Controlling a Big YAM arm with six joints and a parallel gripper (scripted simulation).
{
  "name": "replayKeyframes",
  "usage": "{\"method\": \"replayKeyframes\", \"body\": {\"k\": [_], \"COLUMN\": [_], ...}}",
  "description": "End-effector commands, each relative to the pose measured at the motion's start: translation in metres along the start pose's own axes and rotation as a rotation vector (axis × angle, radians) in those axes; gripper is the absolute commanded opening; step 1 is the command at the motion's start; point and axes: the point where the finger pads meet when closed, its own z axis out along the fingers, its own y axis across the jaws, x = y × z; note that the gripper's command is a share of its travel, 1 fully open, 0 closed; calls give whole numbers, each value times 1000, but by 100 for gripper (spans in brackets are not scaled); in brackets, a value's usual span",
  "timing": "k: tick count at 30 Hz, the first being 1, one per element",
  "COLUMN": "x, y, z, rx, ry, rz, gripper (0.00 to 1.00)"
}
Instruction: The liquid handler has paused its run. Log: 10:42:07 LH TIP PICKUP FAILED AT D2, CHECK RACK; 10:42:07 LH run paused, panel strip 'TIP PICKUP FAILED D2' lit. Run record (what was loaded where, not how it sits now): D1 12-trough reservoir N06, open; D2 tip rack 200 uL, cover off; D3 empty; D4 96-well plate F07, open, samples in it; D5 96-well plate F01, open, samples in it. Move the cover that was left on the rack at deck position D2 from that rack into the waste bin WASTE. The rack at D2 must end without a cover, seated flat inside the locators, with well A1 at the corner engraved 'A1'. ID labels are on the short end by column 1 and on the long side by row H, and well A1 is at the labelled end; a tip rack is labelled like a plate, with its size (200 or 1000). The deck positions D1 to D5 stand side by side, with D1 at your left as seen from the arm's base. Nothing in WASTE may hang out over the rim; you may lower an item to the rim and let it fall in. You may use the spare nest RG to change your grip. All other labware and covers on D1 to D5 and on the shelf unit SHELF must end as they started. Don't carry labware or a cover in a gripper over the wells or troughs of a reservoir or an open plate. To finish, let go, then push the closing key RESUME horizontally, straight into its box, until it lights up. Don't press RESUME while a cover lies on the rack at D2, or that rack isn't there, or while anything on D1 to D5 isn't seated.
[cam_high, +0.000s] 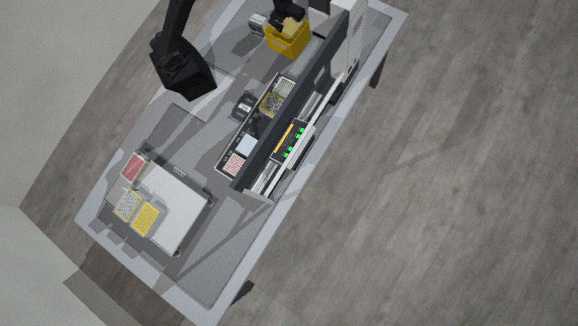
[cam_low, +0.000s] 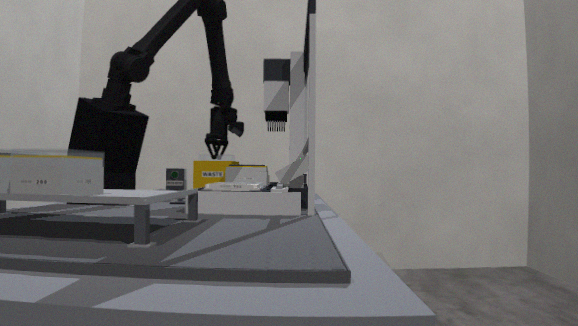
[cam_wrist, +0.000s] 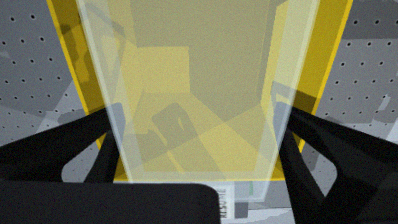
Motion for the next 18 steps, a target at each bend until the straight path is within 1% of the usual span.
{"method": "replayKeyframes", "body": {"k": [1,5,18], "x": [-3,-7,-4], "y": [-1,3,-2], "z": [8,7,13], "rx": [0,-6,1], "ry": [-4,-7,-4], "rz": [-5,1,-1], "gripper": [0,0,0]}}
